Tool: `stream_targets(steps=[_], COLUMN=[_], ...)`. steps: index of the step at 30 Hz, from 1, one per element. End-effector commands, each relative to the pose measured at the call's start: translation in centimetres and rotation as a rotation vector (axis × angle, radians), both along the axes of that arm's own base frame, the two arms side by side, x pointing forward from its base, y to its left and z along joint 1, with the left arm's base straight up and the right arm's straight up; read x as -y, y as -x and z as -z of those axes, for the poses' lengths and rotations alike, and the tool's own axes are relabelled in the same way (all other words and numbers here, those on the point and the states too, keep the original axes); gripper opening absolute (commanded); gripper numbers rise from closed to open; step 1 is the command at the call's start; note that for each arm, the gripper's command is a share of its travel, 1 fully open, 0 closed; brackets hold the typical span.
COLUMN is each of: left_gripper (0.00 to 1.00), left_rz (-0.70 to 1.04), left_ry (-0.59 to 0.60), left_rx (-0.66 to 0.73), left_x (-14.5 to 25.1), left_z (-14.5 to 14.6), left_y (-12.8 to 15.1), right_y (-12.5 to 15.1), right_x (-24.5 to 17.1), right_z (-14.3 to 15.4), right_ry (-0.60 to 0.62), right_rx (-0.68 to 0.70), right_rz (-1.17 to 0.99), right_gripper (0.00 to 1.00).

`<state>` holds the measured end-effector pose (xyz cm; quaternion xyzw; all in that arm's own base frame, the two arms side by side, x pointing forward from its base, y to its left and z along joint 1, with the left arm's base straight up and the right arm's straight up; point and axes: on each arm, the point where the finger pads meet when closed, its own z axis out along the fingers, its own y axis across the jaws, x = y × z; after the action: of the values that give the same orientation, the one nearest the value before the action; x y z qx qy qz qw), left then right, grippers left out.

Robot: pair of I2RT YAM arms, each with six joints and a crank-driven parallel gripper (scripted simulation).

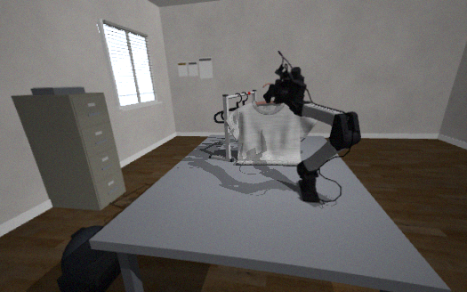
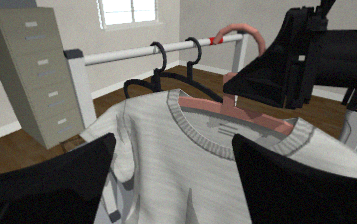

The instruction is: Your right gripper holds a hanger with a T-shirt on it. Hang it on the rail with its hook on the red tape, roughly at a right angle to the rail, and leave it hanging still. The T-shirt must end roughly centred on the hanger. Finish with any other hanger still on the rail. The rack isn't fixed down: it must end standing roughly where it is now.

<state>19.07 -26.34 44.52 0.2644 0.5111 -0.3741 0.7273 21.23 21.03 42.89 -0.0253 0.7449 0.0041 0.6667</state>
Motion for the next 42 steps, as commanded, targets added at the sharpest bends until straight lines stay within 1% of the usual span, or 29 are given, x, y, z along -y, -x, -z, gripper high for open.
stream_targets(steps=[1,14,42], left_gripper=[1.00,1.00,1.00], left_rz=[-0.008,-0.008,-0.009], left_ry=[0.061,0.061,0.063], left_rx=[0.045,0.045,0.046], left_x=[-0.5,-0.5,-0.5], left_z=[-2.6,-2.7,-2.7], left_y=[0.4,0.4,0.4], right_y=[-0.1,0.0,0.2], right_x=[1.7,3.1,-2.2], right_z=[-1.2,-1.7,-1.4], right_ry=[-0.039,-0.052,-0.042], right_rx=[0.016,0.023,0.020], right_rz=[0.004,0.027,0.022], right_gripper=[0.02,0.02,0.02])
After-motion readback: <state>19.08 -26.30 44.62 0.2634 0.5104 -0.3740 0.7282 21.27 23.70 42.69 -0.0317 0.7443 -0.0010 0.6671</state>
